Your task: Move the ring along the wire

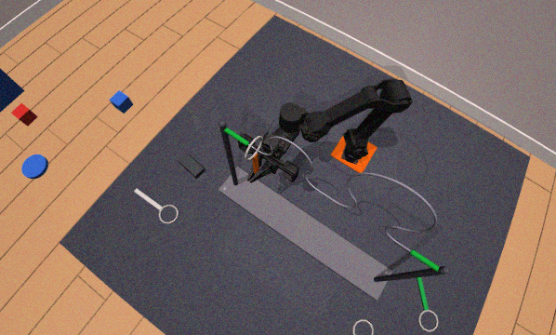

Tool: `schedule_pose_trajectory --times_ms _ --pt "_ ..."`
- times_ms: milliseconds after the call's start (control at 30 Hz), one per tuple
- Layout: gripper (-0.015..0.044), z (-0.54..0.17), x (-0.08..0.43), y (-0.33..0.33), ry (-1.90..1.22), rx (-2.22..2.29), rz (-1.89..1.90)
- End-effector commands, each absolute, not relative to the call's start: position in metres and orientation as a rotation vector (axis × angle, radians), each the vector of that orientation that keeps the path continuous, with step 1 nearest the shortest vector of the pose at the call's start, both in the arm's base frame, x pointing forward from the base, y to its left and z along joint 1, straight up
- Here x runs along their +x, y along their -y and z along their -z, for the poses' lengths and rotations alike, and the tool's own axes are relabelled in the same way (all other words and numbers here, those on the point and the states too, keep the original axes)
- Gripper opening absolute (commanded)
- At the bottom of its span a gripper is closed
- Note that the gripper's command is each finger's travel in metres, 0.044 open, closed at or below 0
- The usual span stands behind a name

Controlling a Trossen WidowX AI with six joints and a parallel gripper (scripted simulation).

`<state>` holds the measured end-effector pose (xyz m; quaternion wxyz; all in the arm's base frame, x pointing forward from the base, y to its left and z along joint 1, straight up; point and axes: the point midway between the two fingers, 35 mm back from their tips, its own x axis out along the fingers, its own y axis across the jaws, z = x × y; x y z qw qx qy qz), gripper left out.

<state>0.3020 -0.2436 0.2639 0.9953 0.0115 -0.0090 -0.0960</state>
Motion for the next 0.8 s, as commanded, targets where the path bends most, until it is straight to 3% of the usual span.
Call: schedule_pose_trajectory --times_ms 0,767 --pt "-0.015 -0.265 0.303 0.235 0.022 0.054 0.193" --pt "-0.015 -0.28 0.314 0.169 0.045 0.425 0.181"
